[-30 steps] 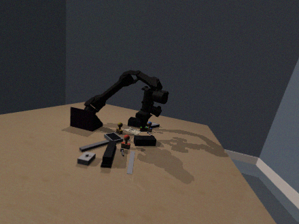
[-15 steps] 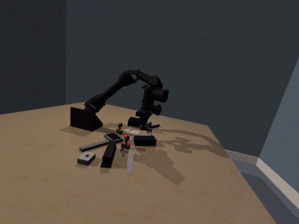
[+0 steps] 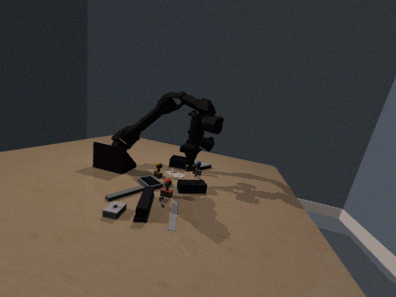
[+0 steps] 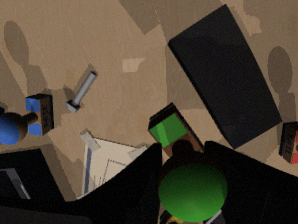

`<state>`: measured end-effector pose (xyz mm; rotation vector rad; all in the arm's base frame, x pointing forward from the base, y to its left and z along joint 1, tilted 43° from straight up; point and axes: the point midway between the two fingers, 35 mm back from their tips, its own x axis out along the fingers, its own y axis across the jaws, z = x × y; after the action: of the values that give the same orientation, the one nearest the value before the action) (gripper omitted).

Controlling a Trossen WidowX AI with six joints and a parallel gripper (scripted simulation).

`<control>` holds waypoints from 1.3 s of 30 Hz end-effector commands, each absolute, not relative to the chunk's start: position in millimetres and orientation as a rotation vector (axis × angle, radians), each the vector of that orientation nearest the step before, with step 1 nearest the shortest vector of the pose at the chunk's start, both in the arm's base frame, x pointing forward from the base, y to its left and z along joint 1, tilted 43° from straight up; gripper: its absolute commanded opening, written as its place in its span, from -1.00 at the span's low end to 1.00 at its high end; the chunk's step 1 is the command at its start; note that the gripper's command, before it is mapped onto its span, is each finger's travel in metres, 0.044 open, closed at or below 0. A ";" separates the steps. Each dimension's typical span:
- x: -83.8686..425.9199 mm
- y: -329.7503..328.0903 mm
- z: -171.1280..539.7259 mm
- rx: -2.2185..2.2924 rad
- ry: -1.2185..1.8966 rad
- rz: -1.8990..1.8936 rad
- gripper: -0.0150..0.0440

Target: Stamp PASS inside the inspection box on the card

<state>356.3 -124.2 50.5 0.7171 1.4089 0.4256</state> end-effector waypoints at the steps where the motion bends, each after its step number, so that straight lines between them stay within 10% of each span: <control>1: 355.7 -127.3 53.1 0.706 1.408 0.426 -0.49; 39: 212.0 -164.4 -6.2 0.706 1.415 0.420 -0.49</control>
<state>215.2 -164.1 -5.4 0.7199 1.4159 0.4194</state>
